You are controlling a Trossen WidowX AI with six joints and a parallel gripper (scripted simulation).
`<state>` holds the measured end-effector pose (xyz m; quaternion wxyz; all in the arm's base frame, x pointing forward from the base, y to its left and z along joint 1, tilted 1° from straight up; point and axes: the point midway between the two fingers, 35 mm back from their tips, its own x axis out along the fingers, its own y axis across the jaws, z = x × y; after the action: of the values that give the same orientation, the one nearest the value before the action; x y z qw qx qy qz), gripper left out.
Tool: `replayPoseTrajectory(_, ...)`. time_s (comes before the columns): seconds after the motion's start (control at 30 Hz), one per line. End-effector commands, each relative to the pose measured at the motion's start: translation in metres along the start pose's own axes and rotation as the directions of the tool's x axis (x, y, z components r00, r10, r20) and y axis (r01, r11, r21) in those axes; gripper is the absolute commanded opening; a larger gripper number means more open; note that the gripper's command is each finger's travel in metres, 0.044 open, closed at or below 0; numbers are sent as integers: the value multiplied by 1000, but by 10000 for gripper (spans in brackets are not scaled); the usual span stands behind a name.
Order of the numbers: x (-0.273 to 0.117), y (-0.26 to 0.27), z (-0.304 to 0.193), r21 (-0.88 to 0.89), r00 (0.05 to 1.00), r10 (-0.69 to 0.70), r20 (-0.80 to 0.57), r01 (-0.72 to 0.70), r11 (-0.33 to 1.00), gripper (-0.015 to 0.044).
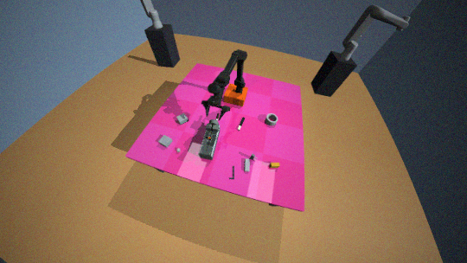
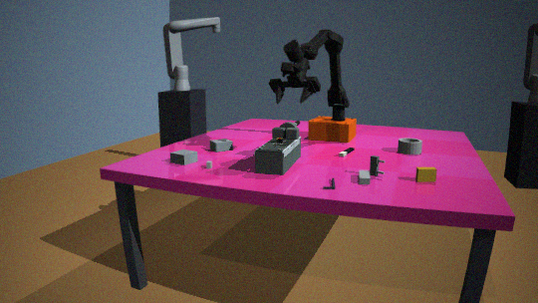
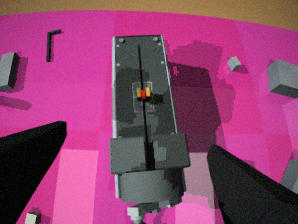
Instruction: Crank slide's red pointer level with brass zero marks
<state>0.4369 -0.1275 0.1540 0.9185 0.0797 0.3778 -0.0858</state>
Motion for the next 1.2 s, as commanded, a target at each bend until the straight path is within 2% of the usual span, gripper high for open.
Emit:
replayPoseTrajectory(0.0, 14, 7, 15, 63, 1000, -27, 0, 27, 998, 440)
replayPoseTrajectory(0.27, 36, 18, 32, 150, 998, -64, 4, 63, 987, 440)
replayPoseTrajectory(0.5, 73, 15, -2, 150, 998, -64, 4, 63, 987, 440)
replayPoseTrajectory(1.17, 73, 15, -2, 149, 998, -64, 4, 63, 987, 440)
